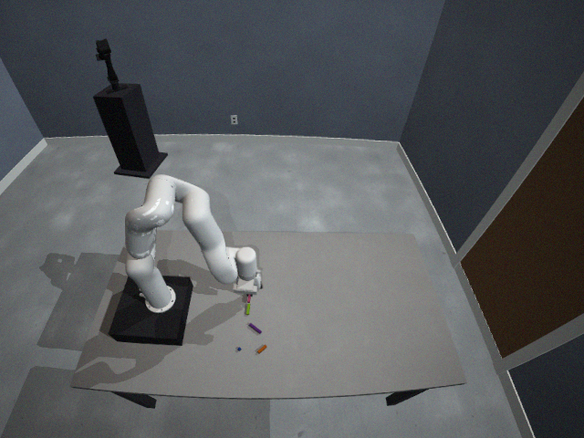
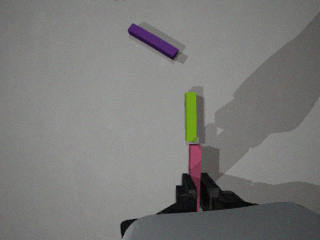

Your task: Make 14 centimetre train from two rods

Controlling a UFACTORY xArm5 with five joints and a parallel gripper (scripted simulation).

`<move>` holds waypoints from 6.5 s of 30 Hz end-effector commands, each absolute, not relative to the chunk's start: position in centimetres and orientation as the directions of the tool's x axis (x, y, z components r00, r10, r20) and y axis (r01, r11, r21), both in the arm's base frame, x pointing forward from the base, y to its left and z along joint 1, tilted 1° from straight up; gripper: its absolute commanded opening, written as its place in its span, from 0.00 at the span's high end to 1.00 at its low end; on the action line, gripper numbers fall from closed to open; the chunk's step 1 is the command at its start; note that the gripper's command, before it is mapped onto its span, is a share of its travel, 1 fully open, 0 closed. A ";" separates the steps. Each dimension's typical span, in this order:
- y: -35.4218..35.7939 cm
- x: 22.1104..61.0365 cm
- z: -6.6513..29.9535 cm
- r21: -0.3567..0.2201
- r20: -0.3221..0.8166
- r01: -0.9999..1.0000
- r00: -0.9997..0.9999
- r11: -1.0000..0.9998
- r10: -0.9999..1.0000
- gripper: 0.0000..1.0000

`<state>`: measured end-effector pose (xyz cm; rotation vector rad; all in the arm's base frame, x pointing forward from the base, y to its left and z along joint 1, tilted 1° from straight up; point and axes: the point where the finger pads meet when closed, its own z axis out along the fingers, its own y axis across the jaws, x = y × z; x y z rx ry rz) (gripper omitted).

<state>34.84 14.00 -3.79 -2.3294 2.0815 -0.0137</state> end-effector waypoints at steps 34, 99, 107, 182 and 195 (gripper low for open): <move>14.1 35.0 -3.7 -0.022 -0.006 -0.993 0.112 -0.112 -0.994 0.96; 14.0 35.0 -4.9 -0.022 -0.006 -0.993 0.112 -0.112 -0.994 0.96; 14.0 35.0 -4.9 -0.022 -0.006 -0.993 0.112 -0.112 -0.994 0.96; 14.0 34.8 4.0 -0.022 -0.006 -0.993 0.112 -0.112 -0.994 0.00; 14.0 34.8 5.4 -0.022 -0.006 -0.993 0.112 -0.112 -0.994 0.00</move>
